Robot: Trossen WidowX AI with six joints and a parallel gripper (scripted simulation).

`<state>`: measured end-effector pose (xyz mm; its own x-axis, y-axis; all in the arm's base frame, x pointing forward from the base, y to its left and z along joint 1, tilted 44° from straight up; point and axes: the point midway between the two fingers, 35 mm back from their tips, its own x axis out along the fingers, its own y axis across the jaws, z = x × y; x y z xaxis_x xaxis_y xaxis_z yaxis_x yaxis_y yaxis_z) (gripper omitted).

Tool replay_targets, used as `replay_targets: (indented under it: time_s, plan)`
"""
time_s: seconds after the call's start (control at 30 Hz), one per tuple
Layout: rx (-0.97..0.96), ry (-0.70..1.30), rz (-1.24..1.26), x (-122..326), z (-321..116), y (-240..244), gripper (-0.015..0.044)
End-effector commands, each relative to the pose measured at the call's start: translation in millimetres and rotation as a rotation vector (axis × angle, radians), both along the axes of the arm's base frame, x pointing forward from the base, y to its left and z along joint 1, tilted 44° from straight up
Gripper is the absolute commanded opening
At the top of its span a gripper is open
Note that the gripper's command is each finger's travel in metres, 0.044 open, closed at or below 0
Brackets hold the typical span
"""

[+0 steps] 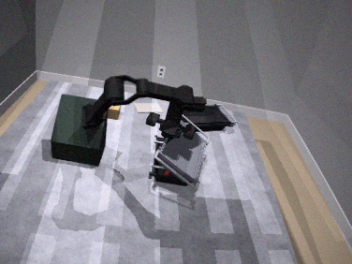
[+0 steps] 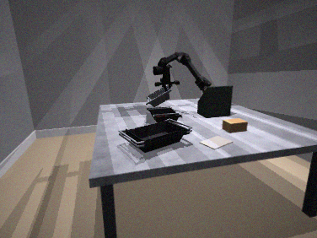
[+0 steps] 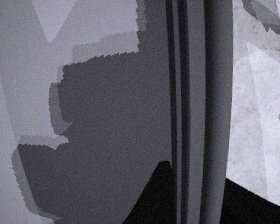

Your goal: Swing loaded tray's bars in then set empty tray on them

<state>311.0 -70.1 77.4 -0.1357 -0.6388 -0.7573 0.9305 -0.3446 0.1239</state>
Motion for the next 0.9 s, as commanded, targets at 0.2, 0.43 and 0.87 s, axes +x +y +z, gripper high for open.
replay_targets:
  time_s: [0.2,0.43,0.87]
  plan:
    - [-0.022,0.07,0.141,16,-24,40,0.0]
    - [-0.029,0.102,0.179,17,-35,52,0.0]
    - [-0.029,0.102,0.179,17,-35,52,0.0]
